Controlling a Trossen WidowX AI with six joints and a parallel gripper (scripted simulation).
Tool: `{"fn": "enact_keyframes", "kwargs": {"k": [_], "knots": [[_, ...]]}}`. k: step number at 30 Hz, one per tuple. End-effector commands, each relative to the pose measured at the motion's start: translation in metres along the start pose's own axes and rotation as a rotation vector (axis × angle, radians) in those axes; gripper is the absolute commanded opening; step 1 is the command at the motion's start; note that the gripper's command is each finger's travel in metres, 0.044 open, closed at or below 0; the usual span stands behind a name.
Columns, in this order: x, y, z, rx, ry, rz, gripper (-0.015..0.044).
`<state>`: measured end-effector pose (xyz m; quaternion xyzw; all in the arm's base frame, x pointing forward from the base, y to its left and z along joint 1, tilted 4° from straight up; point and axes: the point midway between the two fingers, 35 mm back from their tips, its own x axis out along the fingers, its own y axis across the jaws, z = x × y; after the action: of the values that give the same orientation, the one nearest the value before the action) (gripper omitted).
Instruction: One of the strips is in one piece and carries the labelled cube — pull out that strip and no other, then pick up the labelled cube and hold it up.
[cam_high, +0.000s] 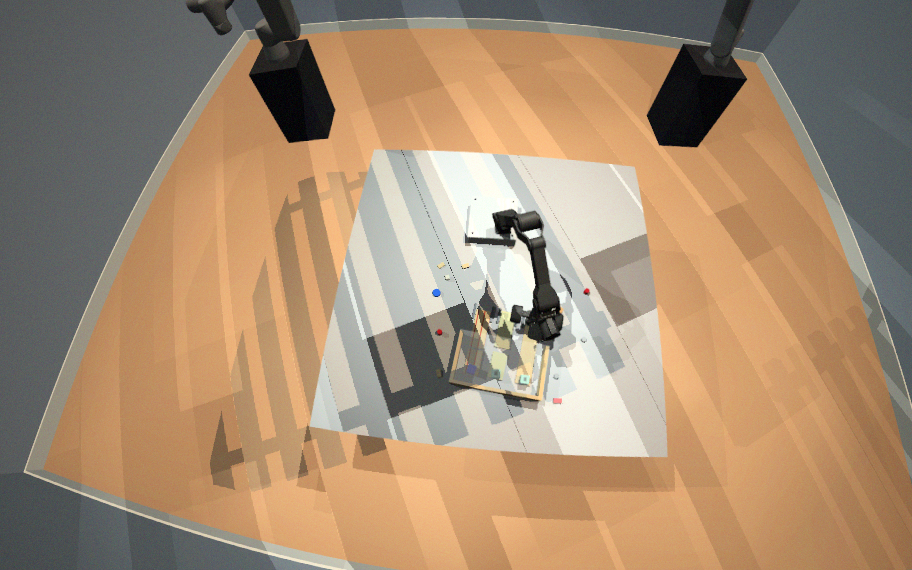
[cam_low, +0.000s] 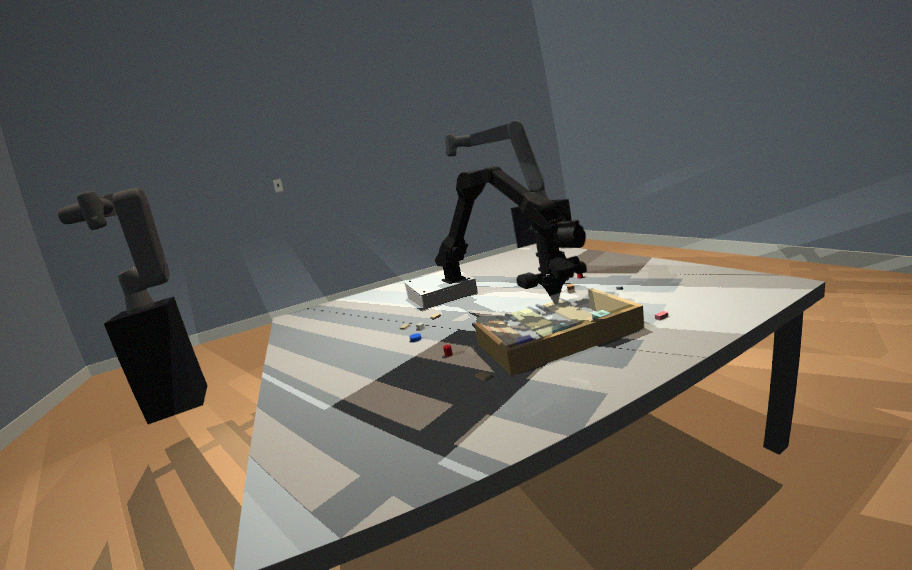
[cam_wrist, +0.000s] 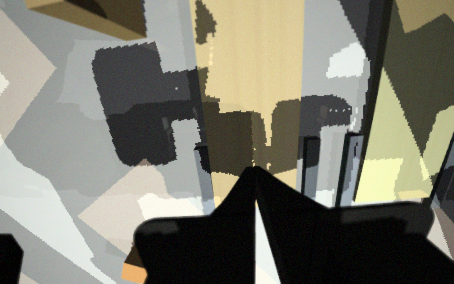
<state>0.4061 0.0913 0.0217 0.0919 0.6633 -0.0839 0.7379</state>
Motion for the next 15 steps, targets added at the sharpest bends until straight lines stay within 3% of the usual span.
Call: {"fn": "enact_keyframes", "kwargs": {"k": [1,15], "knots": [[0.005,0.0,0.0,0.001,0.007,-0.006,0.0],[0.006,0.0,-0.015,0.001,0.008,-0.006,0.0]]}}
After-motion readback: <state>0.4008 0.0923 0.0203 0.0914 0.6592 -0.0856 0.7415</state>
